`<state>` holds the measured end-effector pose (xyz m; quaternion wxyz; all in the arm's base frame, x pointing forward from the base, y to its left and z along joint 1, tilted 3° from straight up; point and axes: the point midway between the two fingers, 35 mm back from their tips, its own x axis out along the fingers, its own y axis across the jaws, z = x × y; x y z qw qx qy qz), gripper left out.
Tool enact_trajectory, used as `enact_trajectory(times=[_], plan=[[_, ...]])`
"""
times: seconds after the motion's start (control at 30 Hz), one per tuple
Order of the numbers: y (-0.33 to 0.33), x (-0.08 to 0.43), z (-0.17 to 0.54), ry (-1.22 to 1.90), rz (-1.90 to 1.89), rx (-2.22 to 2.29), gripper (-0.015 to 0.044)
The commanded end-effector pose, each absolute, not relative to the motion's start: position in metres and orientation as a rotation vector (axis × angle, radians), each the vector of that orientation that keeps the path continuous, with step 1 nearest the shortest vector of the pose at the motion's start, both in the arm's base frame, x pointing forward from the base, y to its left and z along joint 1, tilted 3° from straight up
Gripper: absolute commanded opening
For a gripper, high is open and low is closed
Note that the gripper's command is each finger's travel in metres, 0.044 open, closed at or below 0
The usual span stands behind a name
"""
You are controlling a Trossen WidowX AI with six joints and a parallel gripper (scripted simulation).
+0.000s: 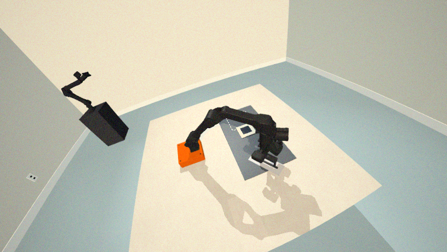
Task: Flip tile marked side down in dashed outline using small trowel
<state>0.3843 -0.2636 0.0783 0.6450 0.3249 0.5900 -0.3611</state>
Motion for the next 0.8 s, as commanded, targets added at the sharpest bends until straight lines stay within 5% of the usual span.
enact_trajectory(times=[0.0,0.1,0.3,0.77], plan=[[-0.2636,0.3844,0.0776,1.326,-0.86,0.783,0.013],[-0.2636,0.3844,0.0776,1.326,-0.86,0.783,0.013],[-0.2636,0.3844,0.0776,1.326,-0.86,0.783,0.027],[-0.2636,0.3844,0.0776,1.326,-0.86,0.783,0.027]])
